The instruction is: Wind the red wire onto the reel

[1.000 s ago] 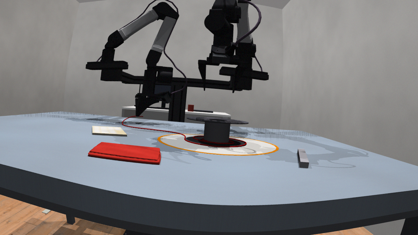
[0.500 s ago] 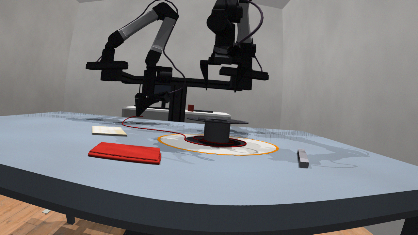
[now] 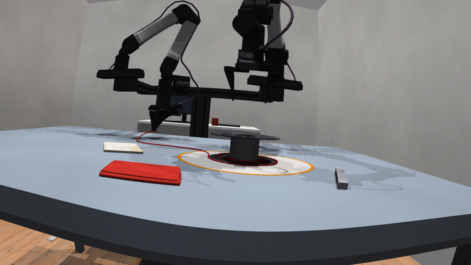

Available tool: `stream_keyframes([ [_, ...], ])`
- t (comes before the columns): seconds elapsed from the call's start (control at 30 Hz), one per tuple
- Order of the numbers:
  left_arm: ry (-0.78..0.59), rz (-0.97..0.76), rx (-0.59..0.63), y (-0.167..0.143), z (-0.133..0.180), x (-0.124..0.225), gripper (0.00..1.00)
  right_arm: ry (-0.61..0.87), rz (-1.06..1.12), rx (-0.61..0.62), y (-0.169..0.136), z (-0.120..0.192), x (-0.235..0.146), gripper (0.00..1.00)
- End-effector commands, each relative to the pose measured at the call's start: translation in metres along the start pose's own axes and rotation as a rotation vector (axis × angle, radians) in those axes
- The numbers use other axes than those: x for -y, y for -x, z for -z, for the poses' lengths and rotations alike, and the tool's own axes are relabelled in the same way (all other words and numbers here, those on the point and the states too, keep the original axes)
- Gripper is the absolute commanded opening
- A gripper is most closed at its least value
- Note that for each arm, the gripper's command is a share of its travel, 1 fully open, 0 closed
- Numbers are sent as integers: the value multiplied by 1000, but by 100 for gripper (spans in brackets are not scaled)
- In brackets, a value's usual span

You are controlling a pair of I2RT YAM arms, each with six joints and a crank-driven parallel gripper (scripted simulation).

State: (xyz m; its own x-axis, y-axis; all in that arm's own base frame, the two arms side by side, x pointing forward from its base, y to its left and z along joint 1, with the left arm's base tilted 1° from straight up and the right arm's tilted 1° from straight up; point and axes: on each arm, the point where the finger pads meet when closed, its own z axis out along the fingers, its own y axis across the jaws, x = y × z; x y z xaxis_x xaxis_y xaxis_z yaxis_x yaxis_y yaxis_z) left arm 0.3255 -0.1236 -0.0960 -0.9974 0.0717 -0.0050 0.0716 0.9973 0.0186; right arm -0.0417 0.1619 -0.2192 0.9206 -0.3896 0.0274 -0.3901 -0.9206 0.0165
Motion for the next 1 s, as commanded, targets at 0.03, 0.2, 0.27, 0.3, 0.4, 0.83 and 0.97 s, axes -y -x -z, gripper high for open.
stream_keyframes([
  [0.03,-9,-86,4,4,1,8,93,-14,220,14,2,-1,5,0],
  [0.2,-9,-126,4,4,1,8,93,-15,320,13,2,-1,6,0],
  [0.27,-9,-152,4,5,1,9,93,-15,387,13,2,-1,5,0],
  [0.3,-9,-164,4,5,1,9,93,-15,420,13,2,-1,5,0],
  [0.4,-9,-198,5,6,2,9,93,-16,520,12,1,-1,4,0],
  [0.83,-9,-263,5,4,2,9,93,-18,887,9,2,-1,5,0],
  [0.97,-9,-265,5,3,2,9,93,-19,1020,8,2,0,4,0],
])
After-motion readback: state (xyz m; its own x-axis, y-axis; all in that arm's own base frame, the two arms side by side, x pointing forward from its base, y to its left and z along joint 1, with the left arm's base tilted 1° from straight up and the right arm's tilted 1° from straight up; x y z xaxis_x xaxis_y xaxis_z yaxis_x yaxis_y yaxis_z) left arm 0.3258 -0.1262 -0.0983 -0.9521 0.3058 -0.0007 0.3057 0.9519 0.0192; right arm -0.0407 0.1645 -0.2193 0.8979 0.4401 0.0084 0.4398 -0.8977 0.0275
